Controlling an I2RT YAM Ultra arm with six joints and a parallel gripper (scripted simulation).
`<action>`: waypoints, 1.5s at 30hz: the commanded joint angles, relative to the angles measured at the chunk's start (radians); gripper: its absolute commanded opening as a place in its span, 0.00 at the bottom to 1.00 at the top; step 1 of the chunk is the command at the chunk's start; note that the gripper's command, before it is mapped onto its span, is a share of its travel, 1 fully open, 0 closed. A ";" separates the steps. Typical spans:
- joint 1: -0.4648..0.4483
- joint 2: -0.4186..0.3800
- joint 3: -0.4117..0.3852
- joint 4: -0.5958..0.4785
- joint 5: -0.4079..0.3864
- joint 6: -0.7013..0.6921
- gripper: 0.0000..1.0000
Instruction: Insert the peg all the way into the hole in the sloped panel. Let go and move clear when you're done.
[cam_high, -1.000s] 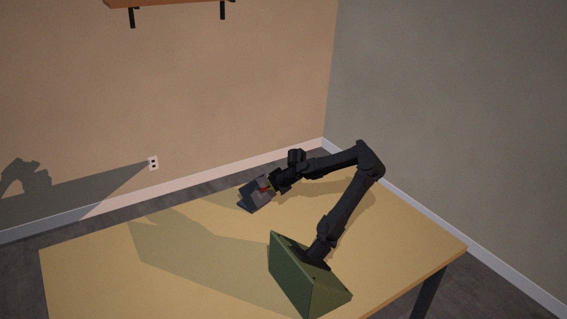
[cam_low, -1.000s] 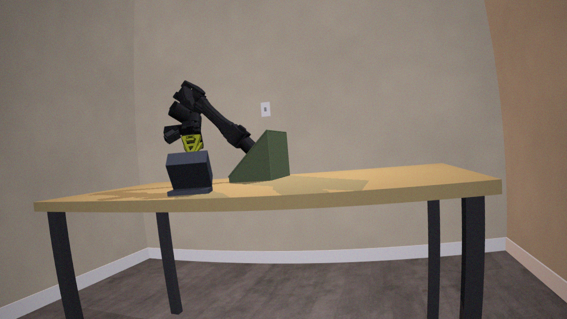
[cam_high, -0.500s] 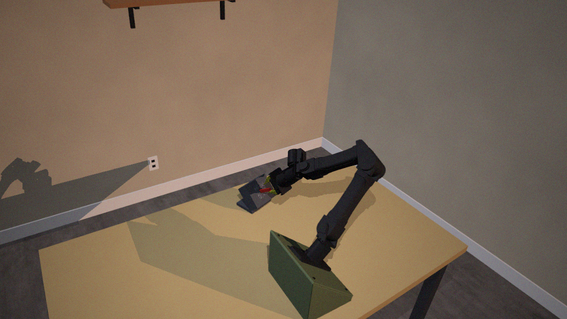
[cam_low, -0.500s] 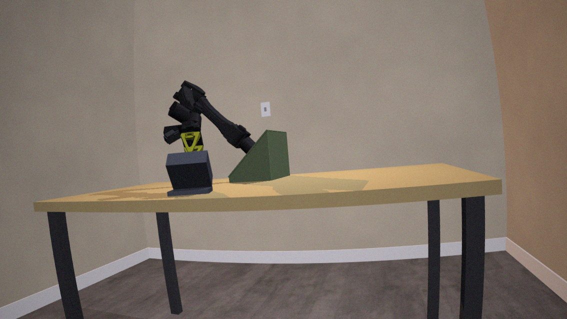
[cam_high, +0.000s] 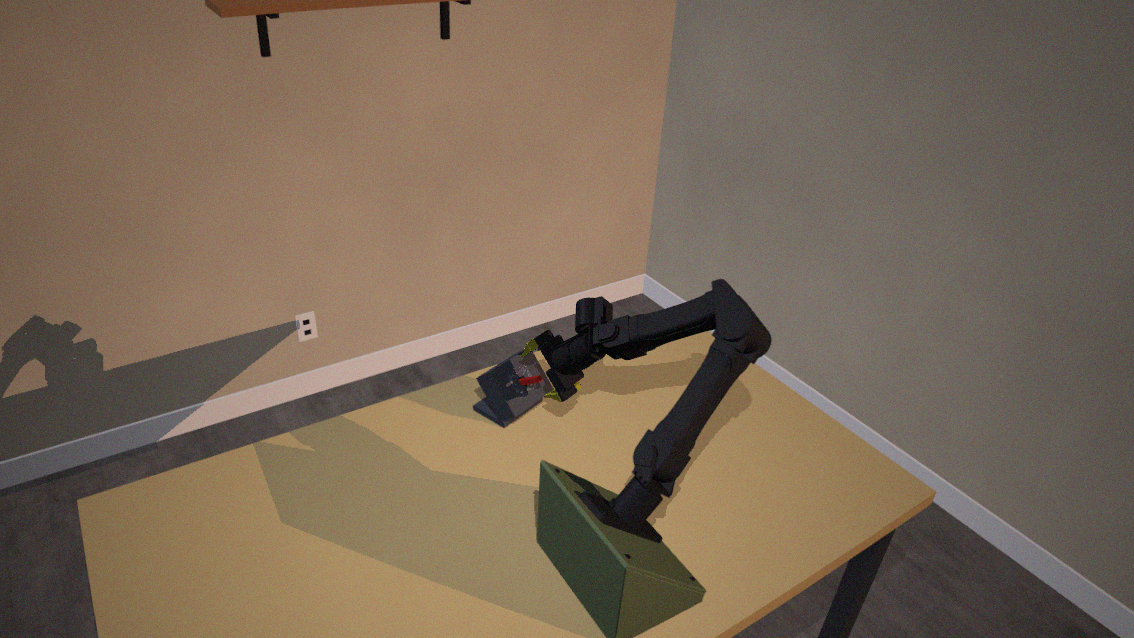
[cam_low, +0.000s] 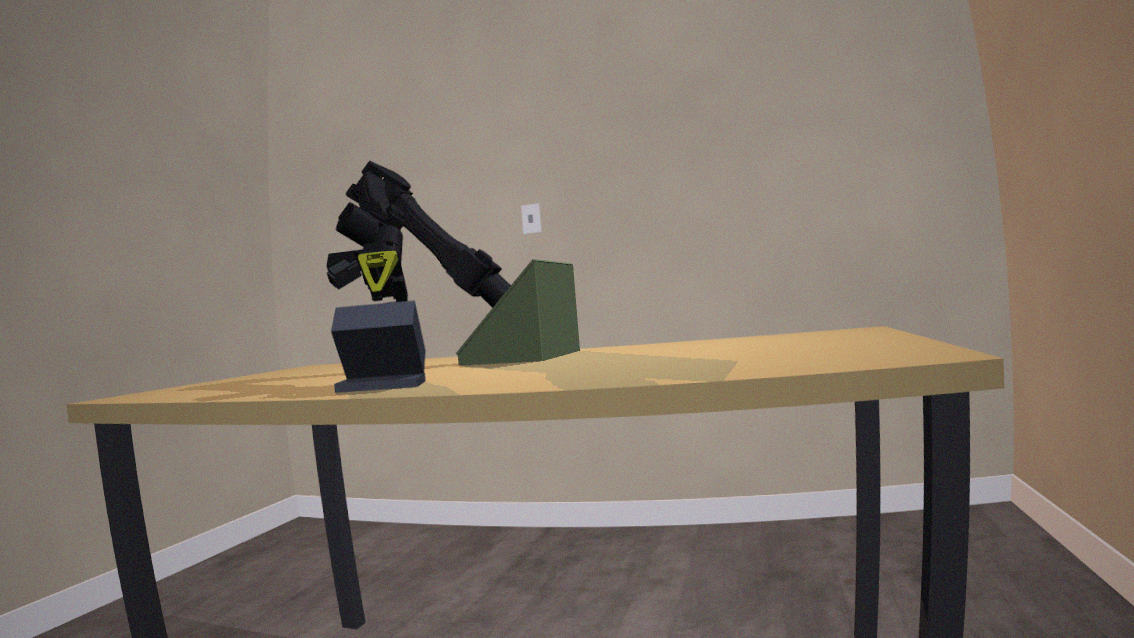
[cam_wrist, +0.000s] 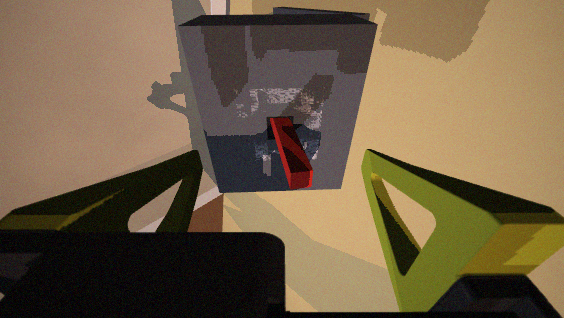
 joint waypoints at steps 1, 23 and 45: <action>0.019 -0.034 -0.014 -0.024 0.006 0.006 1.00; 0.077 -0.291 -0.083 -0.199 0.039 0.041 1.00; 0.101 -0.416 -0.063 -0.319 0.046 0.051 1.00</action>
